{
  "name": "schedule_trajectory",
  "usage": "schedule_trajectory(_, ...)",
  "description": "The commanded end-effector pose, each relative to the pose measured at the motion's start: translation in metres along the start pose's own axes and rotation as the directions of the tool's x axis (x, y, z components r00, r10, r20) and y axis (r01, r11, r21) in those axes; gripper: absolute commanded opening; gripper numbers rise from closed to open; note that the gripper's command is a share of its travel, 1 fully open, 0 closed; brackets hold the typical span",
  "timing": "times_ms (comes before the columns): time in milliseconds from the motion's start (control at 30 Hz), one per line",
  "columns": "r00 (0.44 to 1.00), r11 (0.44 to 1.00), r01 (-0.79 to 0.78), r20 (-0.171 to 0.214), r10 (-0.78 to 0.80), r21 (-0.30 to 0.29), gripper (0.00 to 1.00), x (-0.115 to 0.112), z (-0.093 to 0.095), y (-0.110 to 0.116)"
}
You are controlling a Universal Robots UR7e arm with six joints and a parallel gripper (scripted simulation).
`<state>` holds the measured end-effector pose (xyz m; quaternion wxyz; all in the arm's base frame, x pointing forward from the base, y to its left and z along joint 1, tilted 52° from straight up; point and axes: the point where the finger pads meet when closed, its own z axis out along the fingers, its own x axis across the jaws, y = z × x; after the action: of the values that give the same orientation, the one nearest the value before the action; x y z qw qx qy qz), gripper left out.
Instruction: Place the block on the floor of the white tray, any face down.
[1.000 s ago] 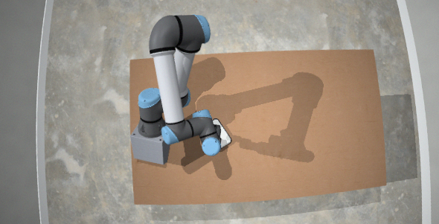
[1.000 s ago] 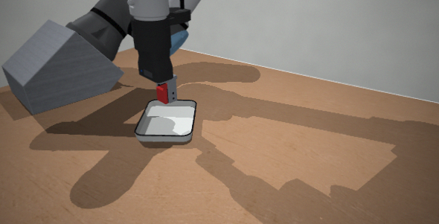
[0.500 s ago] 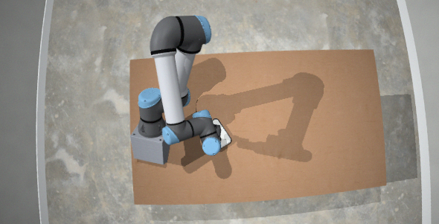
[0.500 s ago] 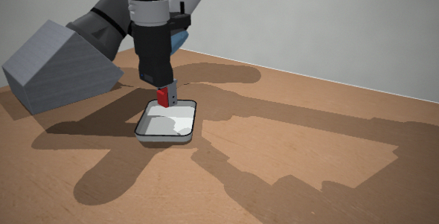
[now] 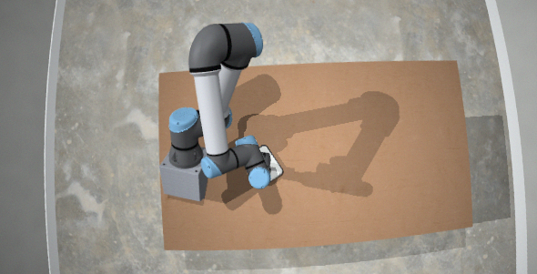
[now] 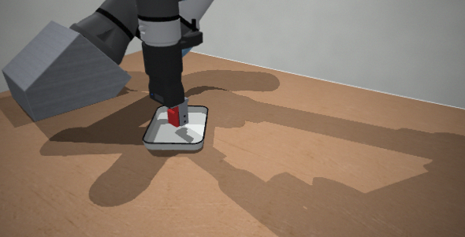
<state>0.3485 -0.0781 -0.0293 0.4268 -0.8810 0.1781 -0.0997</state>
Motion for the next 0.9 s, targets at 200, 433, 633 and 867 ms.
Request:
schedule_trajectory(200, 1.0, 1.0, 0.0, -0.001, 0.0, -0.001, 0.0, 0.001, 0.0107, 0.0009)
schedule_trajectory(433, 1.0, 1.0, 0.0, -0.001, 0.0, -0.001, 0.0, 0.001, 0.0108, 0.0009)
schedule_trajectory(633, 1.0, 1.0, 0.0, -0.001, 0.0, -0.001, 0.0, 0.001, 0.0108, 0.0009)
schedule_trajectory(867, 1.0, 1.0, 0.0, -0.001, 0.0, -0.001, 0.0, 0.001, 0.0112, 0.0009)
